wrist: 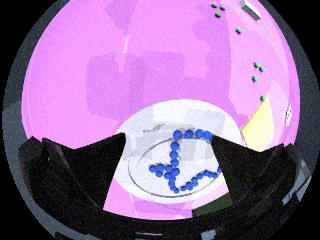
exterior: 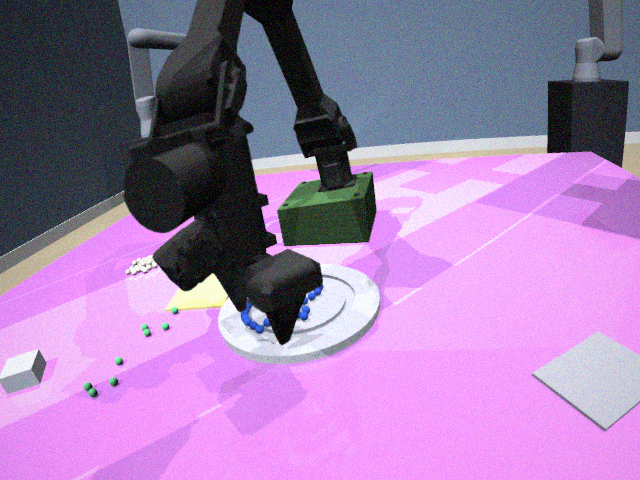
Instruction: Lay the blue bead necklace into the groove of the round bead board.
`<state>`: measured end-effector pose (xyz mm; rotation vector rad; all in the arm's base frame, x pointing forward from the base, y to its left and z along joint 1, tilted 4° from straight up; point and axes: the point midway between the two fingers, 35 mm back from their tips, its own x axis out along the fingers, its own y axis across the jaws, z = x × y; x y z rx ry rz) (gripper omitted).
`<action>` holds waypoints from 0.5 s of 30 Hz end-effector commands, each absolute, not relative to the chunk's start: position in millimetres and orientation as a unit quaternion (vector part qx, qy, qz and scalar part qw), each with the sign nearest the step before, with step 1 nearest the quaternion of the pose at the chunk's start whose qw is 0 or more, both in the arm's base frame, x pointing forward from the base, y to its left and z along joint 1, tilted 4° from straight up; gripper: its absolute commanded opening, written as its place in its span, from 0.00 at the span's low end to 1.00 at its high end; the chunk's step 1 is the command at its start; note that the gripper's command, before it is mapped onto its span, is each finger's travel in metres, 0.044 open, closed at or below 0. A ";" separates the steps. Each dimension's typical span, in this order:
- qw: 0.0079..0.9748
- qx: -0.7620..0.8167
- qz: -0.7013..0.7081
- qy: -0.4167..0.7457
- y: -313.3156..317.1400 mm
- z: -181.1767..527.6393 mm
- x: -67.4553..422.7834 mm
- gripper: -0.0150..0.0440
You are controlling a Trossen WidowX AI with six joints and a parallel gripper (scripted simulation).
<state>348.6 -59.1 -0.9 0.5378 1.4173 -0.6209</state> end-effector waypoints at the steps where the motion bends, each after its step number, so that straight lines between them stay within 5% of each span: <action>1: 0.682 0.241 -0.279 0.631 -58.9 -0.4 348.5 1.00; 13: 0.670 0.274 -0.308 0.618 -54.1 25.5 336.0 0.47; 15: 0.670 0.274 -0.308 0.618 -54.8 16.4 336.3 0.46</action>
